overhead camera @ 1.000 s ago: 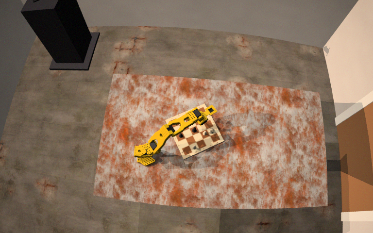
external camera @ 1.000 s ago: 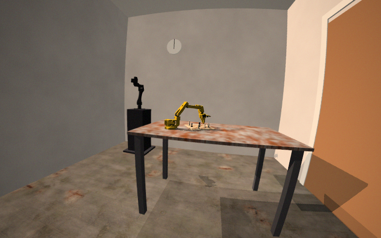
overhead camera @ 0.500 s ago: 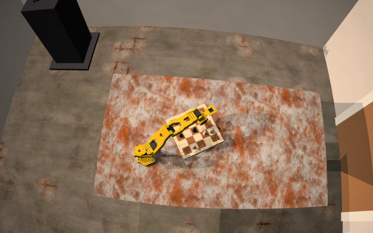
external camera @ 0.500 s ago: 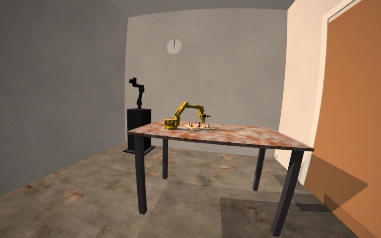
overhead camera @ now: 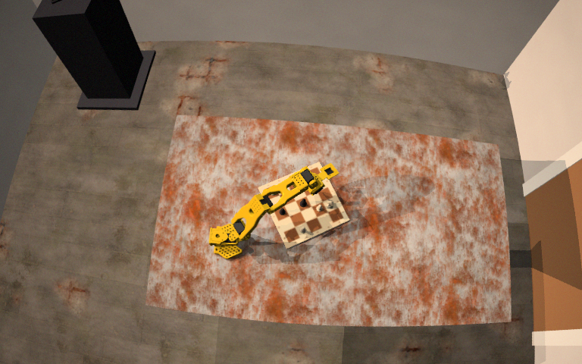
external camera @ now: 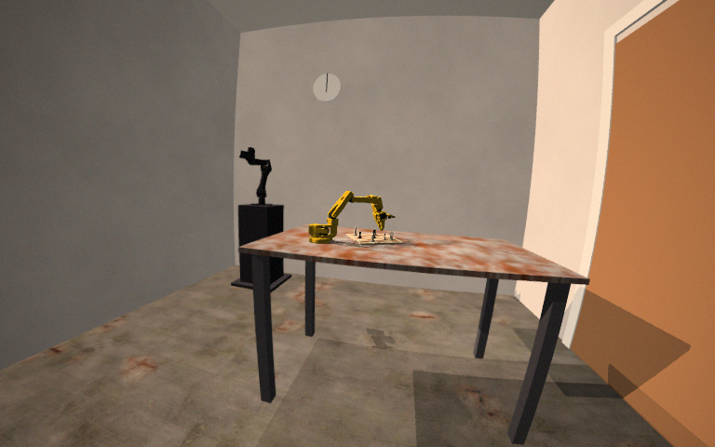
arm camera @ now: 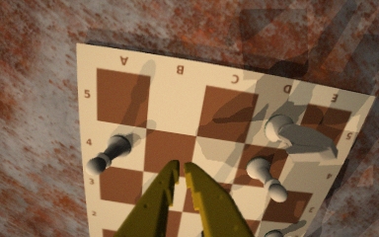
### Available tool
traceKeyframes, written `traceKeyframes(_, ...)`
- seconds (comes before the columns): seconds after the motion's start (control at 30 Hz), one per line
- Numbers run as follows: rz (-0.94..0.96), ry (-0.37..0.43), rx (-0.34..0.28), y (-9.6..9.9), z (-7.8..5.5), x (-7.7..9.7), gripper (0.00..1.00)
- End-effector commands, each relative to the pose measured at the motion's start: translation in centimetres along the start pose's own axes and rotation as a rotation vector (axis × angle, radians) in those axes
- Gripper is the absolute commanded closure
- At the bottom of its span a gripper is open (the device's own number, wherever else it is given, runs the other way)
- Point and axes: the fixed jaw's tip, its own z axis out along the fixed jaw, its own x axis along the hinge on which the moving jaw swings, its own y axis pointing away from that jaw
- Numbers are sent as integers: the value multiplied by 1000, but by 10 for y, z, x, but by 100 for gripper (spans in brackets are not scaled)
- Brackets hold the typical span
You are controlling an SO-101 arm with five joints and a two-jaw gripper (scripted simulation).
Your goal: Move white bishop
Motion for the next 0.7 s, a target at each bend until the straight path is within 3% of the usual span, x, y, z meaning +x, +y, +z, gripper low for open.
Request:
traceKeyframes(0.0, -6, -11, -4, 3, -17, -5, 100)
traceKeyframes(0.3, -4, -59, -3, 3, -51, -13, 100)
traceKeyframes(0.67, -3, -84, -2, 2, -59, -15, 100)
